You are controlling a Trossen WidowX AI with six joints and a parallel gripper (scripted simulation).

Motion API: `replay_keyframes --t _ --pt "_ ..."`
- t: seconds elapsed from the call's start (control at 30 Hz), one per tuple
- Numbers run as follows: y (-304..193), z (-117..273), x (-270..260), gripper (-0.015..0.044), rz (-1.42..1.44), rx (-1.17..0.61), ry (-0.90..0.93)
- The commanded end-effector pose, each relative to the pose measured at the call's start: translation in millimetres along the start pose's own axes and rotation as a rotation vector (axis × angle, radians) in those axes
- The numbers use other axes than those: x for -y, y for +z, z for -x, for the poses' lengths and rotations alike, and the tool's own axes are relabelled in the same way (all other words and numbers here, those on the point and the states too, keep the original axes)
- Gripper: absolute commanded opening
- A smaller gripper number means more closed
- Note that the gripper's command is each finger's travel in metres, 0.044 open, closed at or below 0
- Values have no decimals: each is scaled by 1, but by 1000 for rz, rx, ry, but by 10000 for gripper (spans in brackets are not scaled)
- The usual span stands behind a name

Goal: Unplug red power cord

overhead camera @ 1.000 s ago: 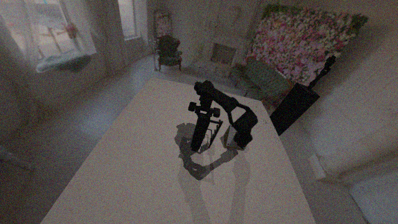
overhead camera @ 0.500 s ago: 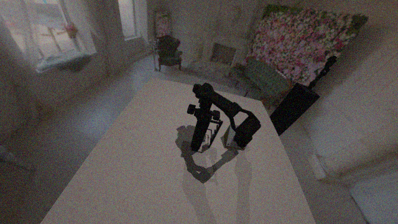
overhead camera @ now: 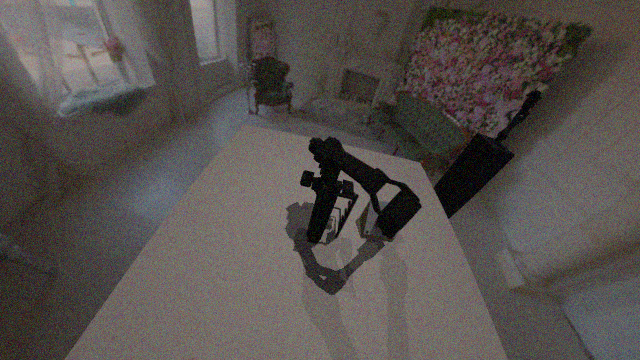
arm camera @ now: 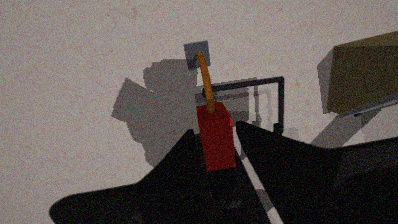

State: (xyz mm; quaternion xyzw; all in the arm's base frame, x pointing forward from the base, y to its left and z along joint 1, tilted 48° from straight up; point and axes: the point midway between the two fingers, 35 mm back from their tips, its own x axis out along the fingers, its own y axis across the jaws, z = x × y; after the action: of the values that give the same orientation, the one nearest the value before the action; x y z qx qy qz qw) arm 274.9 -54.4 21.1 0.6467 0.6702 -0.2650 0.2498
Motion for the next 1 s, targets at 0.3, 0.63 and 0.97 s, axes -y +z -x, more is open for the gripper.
replay_keyframes --t 0.3,0.63,0.97 --pt "-1 -6 0 48 0 -1 -3" --pt "1 -5 0 0 0 -1 -3" --pt "16 -5 -1 0 -1 1 -3"
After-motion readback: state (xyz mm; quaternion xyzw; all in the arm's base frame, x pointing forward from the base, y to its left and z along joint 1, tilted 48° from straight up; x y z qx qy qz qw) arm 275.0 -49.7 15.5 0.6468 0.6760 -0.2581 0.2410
